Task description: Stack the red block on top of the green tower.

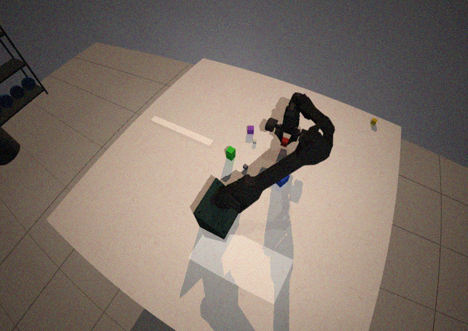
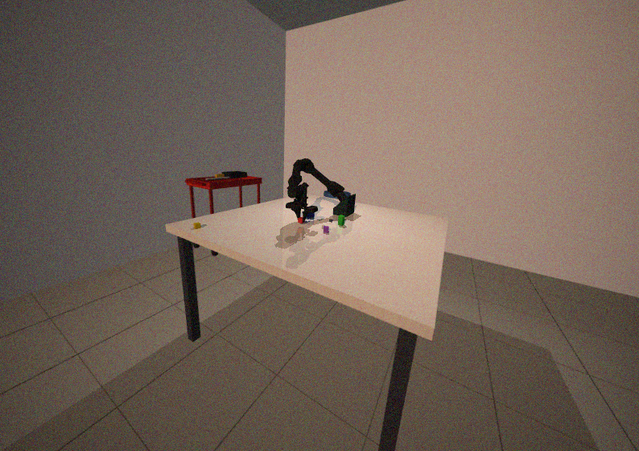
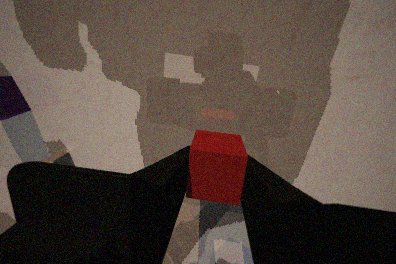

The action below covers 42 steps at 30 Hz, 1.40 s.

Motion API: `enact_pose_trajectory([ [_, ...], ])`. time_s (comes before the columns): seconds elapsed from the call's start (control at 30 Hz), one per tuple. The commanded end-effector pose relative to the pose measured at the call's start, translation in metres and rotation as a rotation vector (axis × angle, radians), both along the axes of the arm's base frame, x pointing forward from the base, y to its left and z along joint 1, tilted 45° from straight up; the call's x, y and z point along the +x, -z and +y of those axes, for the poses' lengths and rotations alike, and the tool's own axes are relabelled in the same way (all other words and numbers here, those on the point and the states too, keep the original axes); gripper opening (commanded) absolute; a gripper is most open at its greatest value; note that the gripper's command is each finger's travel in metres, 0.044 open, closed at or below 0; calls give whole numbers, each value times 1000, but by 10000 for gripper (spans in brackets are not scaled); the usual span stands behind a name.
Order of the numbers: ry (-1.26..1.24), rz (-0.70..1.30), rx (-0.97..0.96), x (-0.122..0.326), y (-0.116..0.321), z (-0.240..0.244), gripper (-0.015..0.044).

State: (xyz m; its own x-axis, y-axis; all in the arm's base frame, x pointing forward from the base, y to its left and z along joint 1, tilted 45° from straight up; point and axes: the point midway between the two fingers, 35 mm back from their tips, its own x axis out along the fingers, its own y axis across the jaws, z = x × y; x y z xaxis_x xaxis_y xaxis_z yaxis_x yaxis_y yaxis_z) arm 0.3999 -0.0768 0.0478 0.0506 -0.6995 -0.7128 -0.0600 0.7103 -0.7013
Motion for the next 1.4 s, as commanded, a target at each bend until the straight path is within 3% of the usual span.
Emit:
enact_pose_trajectory([
  [0.0,-2,-21,-3,2,-18,15,0],
  [0.53,-2,-19,1,-3,-71,68,0],
  [0.83,-2,-19,1,-3,-73,71,0],
  [1.37,-10,-14,39,-56,-9,144,0],
])
